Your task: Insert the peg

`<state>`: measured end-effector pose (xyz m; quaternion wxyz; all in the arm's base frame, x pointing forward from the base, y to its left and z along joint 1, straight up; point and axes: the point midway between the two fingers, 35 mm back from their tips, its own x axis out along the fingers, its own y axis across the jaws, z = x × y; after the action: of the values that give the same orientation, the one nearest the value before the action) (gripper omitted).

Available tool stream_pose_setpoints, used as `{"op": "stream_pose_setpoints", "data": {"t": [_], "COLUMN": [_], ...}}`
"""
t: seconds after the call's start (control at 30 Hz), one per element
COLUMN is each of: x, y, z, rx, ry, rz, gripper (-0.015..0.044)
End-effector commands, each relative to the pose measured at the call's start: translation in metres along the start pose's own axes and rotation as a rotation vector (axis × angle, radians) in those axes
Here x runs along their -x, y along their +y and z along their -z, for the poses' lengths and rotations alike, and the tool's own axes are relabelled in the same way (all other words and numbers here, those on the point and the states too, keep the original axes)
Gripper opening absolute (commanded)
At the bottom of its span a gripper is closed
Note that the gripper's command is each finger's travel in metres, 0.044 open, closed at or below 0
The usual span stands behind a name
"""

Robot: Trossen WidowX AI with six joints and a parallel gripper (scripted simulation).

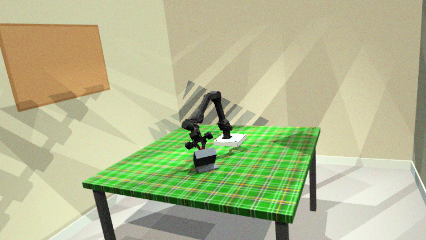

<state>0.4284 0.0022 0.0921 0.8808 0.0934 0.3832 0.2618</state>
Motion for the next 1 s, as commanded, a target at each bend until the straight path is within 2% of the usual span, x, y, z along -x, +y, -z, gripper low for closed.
{"op": "stream_pose_setpoints", "data": {"t": [0.0,0.37,0.97], "x": [0.0,0.006,0.047], "y": [0.0,-0.001,-0.005], "z": [0.0,0.0,0.0], "rx": [0.0,0.0,0.001], "ry": [0.0,0.001,0.007], "rz": [0.0,0.002,0.009], "gripper": [0.0157,0.044,0.044]}}
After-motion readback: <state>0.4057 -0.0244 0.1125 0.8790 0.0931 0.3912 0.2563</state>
